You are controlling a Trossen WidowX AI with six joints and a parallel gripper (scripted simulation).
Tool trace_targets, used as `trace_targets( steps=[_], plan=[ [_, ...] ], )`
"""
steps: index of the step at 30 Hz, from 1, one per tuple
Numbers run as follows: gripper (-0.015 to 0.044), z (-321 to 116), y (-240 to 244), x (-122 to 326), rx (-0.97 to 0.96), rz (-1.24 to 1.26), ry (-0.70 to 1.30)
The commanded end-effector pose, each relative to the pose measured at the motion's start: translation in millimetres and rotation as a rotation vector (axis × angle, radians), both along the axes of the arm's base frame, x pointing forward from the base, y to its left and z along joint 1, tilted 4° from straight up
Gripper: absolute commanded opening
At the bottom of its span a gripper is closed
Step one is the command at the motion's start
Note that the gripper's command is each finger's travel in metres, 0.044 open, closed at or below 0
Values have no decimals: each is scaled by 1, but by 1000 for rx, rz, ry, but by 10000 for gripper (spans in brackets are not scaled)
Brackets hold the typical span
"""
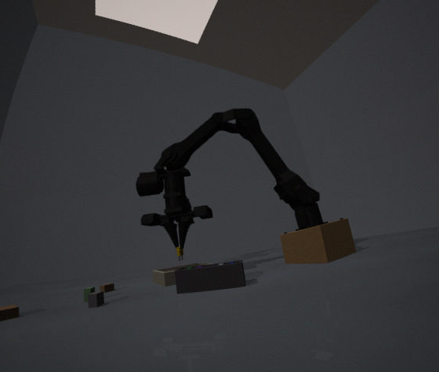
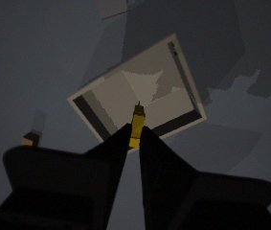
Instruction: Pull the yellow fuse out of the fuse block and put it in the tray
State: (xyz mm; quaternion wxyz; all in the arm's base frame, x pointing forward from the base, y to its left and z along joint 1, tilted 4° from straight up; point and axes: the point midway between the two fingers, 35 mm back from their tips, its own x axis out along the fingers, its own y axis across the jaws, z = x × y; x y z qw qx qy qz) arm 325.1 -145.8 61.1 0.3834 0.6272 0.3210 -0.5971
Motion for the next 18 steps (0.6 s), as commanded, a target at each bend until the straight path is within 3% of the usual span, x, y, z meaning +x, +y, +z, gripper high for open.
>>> trace_targets(
  steps=[1, 13, 18],
  plan=[
    [0, -9, 0, 0, 5, 6, 6],
    [0, -23, 0, 0, 5, 6, 6],
    [131, -19, -1, 0, 1, 0, 3]
  ],
)
